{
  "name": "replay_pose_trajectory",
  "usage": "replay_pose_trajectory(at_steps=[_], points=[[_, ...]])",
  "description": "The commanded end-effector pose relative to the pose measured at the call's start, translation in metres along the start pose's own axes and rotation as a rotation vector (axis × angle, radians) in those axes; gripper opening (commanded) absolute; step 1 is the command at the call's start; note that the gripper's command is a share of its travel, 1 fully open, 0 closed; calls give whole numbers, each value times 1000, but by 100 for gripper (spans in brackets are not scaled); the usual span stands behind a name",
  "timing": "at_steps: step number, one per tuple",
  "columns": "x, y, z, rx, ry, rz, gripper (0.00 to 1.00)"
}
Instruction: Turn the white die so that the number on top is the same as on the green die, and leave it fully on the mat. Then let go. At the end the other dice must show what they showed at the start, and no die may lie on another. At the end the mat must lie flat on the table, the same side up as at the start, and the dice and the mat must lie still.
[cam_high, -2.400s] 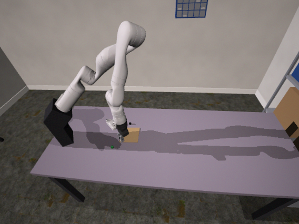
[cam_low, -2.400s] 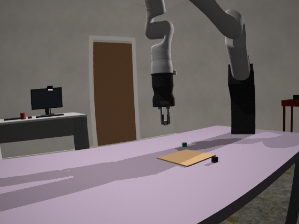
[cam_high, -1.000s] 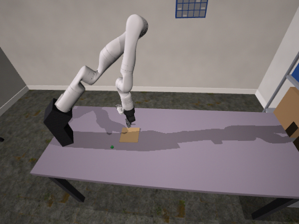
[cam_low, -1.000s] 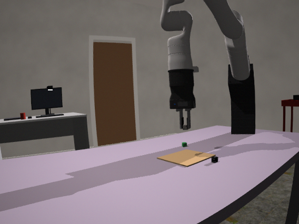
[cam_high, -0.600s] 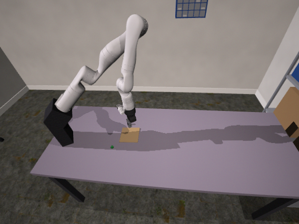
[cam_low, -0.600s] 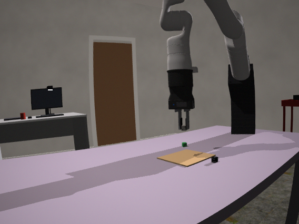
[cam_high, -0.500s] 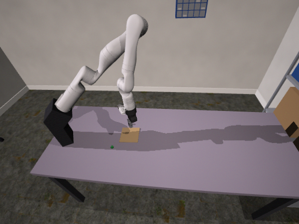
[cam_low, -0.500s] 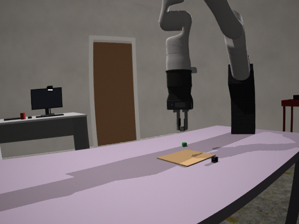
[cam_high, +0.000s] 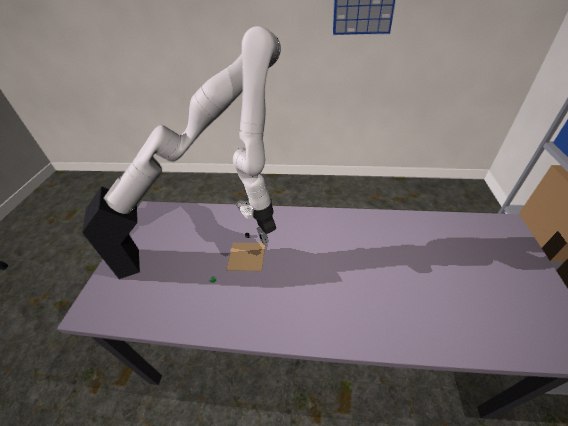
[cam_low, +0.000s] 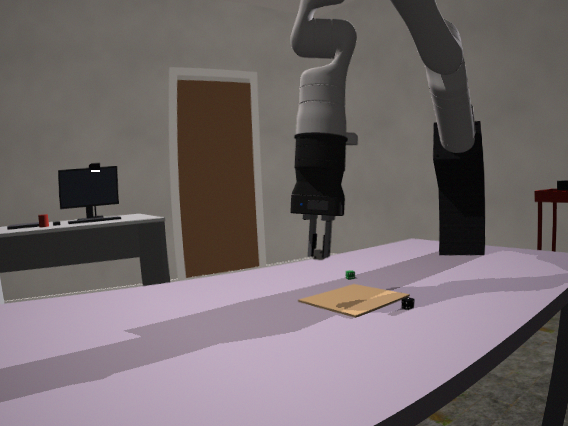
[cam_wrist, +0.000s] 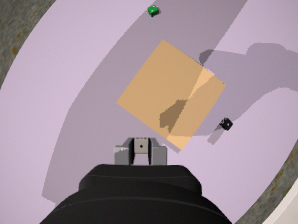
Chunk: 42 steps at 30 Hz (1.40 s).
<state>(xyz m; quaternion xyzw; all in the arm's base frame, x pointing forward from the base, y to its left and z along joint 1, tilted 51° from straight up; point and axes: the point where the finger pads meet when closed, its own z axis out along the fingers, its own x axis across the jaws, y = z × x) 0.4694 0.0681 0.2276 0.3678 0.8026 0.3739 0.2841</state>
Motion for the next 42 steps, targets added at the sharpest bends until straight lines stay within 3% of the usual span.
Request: replay_pose_trajectory(at_steps=[1,4,7,13,19,21,24,25,27,28,30,31,33,34,35,38,40,41,42], points=[[-9,26,4,-29,-23,-41,34],[-12,34,6,-39,-31,-49,34],[-22,60,8,-72,-55,-77,34],[-40,128,11,-157,-109,-140,34],[-49,218,3,-272,-165,-213,34],[-49,218,3,-272,-165,-213,34],[-47,270,-6,-343,-193,-253,34],[-47,270,-6,-343,-193,-253,34],[-43,308,-15,-395,-210,-280,34],[-43,308,-15,-395,-210,-280,34],[-37,348,-27,-452,-226,-307,34],[-37,348,-27,-452,-226,-307,34],[-27,389,-42,-513,-242,-334,34],[-27,389,-42,-513,-242,-334,34],[-21,410,-51,-545,-248,-347,34],[-21,410,-51,-545,-248,-347,34],[-6,453,-71,-614,-261,-374,34],[-6,453,-71,-614,-261,-374,34],[3,474,-83,-649,-266,-387,34]])
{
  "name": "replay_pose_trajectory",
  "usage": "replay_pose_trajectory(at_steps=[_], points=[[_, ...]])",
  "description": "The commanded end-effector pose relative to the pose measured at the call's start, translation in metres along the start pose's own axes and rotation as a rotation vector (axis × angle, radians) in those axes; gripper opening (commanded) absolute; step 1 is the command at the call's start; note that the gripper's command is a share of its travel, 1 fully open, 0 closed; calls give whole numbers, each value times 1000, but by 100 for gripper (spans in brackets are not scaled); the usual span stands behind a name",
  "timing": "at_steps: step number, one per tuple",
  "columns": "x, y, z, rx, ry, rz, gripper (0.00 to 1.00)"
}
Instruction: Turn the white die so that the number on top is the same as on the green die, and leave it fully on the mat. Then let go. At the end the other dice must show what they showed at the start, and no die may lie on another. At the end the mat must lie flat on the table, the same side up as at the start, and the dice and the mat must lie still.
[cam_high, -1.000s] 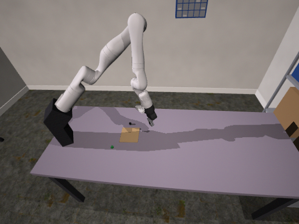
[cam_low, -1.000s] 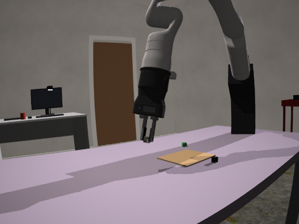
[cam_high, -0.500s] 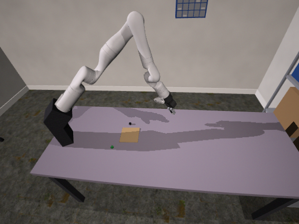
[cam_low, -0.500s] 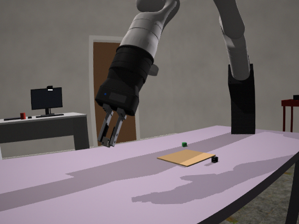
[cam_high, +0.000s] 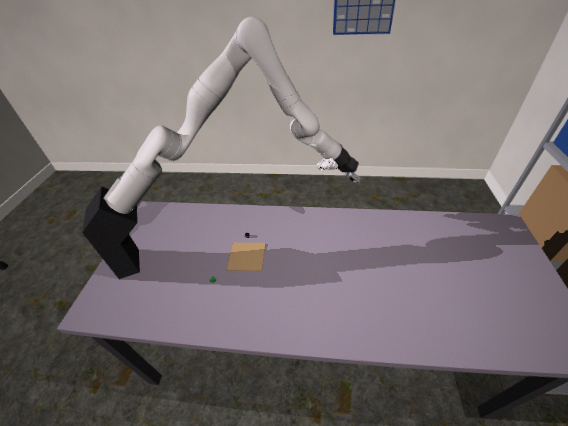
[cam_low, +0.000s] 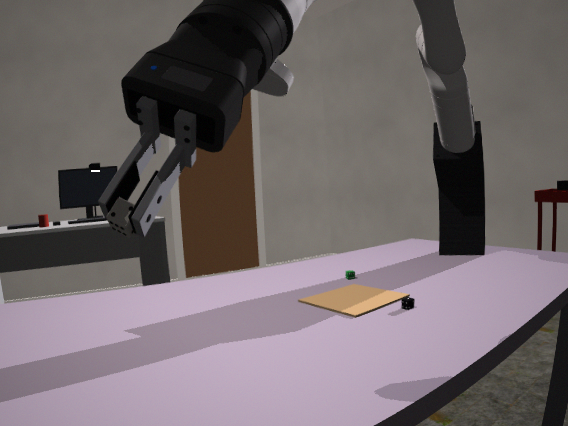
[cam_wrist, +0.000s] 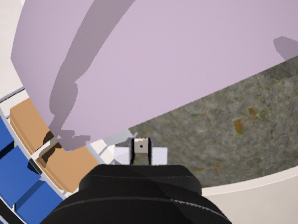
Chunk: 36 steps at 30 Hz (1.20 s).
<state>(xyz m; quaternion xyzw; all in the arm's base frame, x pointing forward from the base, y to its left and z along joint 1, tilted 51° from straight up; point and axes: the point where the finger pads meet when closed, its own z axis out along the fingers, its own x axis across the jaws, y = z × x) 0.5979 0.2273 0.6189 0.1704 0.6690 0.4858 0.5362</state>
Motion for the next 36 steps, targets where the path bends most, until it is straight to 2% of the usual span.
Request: replay_pose_trajectory(at_steps=[1,2,3,4,5,6,7,8,9,10,13,15,17,18,19,20,22,23,24,25,27,28,30,31,32,33,35,36], points=[[1,46,3,-61,-11,-31,34],[0,73,4,-98,-20,-41,34],[0,73,4,-98,-20,-41,34],[0,100,4,-137,-27,-50,34],[0,100,4,-137,-27,-50,34],[0,129,3,-176,-35,-60,34],[0,129,3,-176,-35,-60,34],[1,158,0,-217,-42,-68,34],[1,158,0,-217,-42,-68,34],[3,187,-4,-259,-49,-76,34],[3,187,-4,-259,-49,-76,34],[7,246,-15,-346,-62,-90,34],[8,249,-16,-346,-62,-90,34],[11,280,-24,-391,-68,-97,34],[11,280,-24,-391,-68,-97,34],[14,309,-34,-438,-74,-102,34],[14,311,-34,-438,-74,-102,34],[19,343,-46,-485,-79,-106,34],[19,343,-46,-485,-79,-106,34],[22,371,-58,-534,-83,-110,34],[23,375,-60,-534,-83,-110,34],[29,407,-75,-583,-87,-113,34],[29,407,-75,-583,-87,-113,34],[34,439,-93,-634,-90,-115,34],[34,439,-93,-634,-90,-115,34],[39,464,-109,-686,-93,-116,34],[40,470,-112,-686,-93,-116,34],[46,500,-133,-738,-96,-116,34]])
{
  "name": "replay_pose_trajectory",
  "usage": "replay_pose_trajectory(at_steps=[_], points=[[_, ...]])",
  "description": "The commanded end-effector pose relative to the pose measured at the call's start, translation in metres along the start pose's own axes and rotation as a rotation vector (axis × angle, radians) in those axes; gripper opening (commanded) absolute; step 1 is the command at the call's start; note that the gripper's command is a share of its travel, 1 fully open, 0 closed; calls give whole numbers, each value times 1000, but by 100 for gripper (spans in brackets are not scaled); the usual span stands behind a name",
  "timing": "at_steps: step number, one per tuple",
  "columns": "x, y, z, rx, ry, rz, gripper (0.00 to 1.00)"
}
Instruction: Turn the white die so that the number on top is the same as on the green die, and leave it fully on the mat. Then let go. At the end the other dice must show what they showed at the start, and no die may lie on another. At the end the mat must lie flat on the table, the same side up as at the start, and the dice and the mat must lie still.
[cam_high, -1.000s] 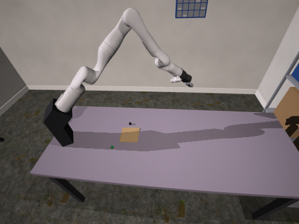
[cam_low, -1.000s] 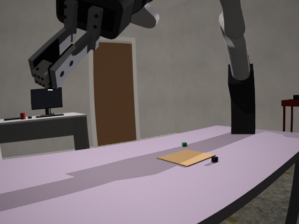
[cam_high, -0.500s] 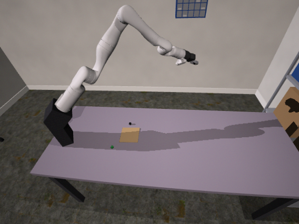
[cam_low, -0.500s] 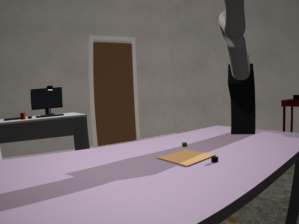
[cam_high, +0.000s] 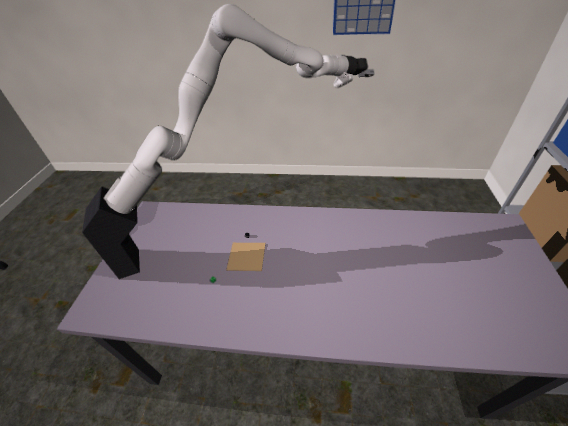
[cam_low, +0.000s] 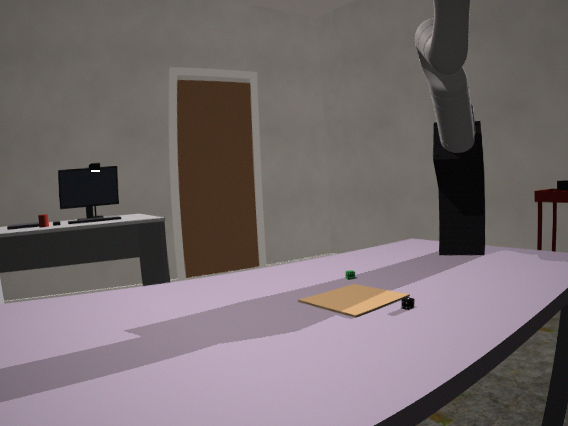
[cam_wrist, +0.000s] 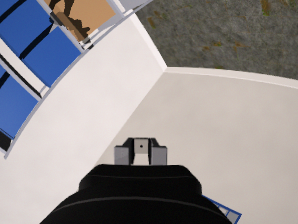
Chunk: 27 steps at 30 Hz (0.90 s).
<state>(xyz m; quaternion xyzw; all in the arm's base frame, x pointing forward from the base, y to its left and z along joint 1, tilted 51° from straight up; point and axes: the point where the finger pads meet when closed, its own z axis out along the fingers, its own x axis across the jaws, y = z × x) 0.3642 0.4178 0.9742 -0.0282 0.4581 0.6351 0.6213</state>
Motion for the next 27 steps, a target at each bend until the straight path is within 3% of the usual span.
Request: replay_pose_trajectory(at_steps=[1,2,3,5,6,8,9,11,12,14,15,17,18,20,21,23,24,27], points=[[6,59,2,-79,-4,6,34],[6,59,2,-79,-4,6,34],[7,98,2,-132,-9,8,34],[8,98,2,-132,-9,8,34],[9,138,-1,-187,-15,11,34],[9,138,-1,-187,-15,11,34],[10,177,-5,-242,-20,15,34],[10,177,-5,-242,-20,15,34],[11,216,-12,-298,-25,20,34],[11,219,-12,-298,-25,20,34],[12,255,-20,-355,-30,26,34],[12,261,-21,-355,-30,26,34],[13,295,-31,-412,-34,34,34],[13,302,-33,-412,-34,34,34],[13,335,-45,-470,-38,42,34],[14,343,-48,-470,-38,42,34],[14,375,-61,-529,-42,52,34],[14,384,-64,-529,-42,52,34]])
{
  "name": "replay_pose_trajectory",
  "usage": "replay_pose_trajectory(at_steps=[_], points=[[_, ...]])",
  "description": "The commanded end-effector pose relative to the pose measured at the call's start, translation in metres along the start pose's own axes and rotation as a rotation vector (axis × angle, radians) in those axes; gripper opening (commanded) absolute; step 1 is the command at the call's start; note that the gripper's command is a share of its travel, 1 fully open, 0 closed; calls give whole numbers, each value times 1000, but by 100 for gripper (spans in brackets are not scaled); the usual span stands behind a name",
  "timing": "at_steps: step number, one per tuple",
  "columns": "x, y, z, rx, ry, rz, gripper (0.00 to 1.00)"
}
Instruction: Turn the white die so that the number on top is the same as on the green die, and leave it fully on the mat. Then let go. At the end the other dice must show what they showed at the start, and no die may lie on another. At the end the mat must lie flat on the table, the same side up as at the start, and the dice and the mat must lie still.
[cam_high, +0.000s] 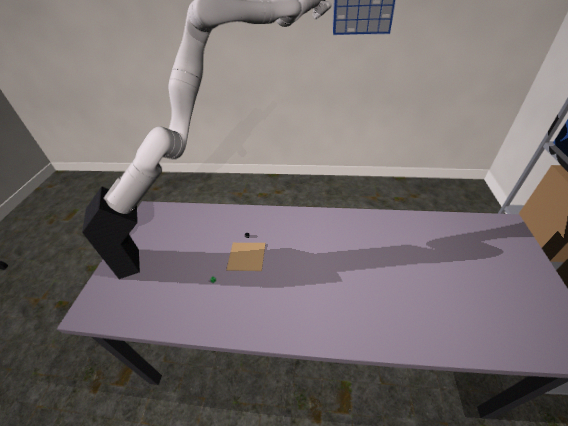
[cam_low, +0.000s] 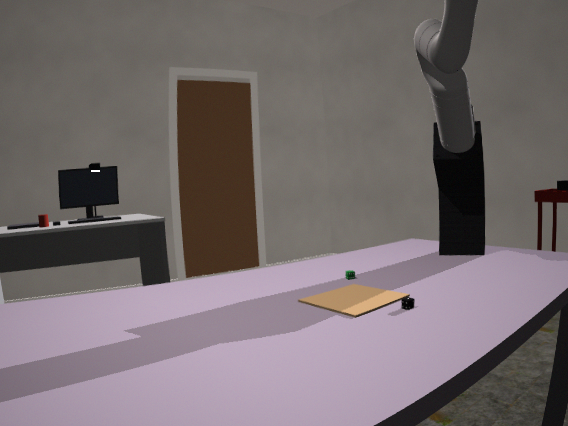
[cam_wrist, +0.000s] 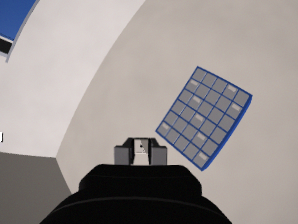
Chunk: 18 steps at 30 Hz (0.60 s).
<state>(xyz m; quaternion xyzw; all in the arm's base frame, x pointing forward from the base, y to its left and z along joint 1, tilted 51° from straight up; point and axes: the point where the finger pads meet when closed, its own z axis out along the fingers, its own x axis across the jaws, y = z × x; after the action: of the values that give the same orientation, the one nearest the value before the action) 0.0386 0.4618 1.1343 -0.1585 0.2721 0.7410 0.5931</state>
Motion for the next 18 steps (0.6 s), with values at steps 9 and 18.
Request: replay_pose_trajectory(at_steps=[9,18], points=[[7,161,1,-207,-16,51,34],[3,283,-20,-393,-32,97,34]])
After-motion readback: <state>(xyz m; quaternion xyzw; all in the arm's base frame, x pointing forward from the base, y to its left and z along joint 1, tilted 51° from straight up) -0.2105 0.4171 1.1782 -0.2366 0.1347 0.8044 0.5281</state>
